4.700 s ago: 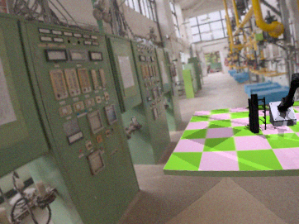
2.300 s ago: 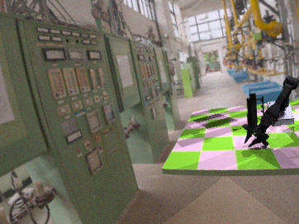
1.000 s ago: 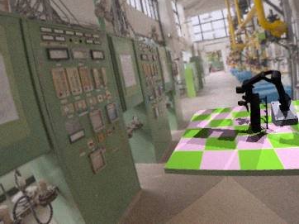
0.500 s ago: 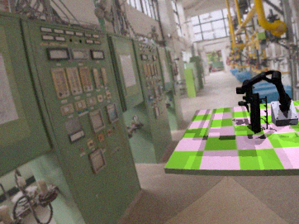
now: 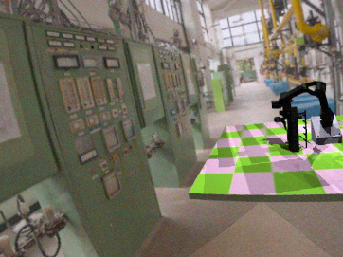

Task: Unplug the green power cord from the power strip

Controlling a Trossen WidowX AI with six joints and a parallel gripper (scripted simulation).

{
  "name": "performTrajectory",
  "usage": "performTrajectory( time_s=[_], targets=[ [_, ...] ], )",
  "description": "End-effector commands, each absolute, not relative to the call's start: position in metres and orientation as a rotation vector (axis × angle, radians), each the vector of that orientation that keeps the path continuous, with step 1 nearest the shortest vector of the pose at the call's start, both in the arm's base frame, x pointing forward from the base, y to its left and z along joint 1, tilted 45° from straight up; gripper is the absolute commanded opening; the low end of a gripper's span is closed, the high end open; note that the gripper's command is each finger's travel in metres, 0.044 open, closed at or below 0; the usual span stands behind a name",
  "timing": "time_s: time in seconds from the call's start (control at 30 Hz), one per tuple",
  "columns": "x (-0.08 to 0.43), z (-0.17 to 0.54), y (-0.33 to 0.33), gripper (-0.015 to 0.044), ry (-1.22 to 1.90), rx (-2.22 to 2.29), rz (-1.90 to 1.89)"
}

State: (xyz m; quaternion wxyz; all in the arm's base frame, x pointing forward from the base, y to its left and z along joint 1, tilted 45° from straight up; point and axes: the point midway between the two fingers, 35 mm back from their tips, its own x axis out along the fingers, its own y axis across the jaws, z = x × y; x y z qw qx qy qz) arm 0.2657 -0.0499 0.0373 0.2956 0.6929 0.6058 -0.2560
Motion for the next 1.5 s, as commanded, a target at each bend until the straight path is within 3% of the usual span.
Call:
performTrajectory(
  time_s=[0.0,0.57,0.7,0.97,1.47],
  targets=[
    [0.265,0.044,-0.044,0.0160,1.609,1.850,-0.676],
    [0.267,0.036,-0.035,0.0160,1.609,1.850,-0.676],
    [0.266,0.037,-0.037,0.0055,1.610,1.842,-0.678],
    [0.266,0.037,-0.037,0.0002,1.610,1.842,-0.678],
    [0.268,0.024,-0.052,0.0000,1.607,1.842,-0.680]
  ],
)
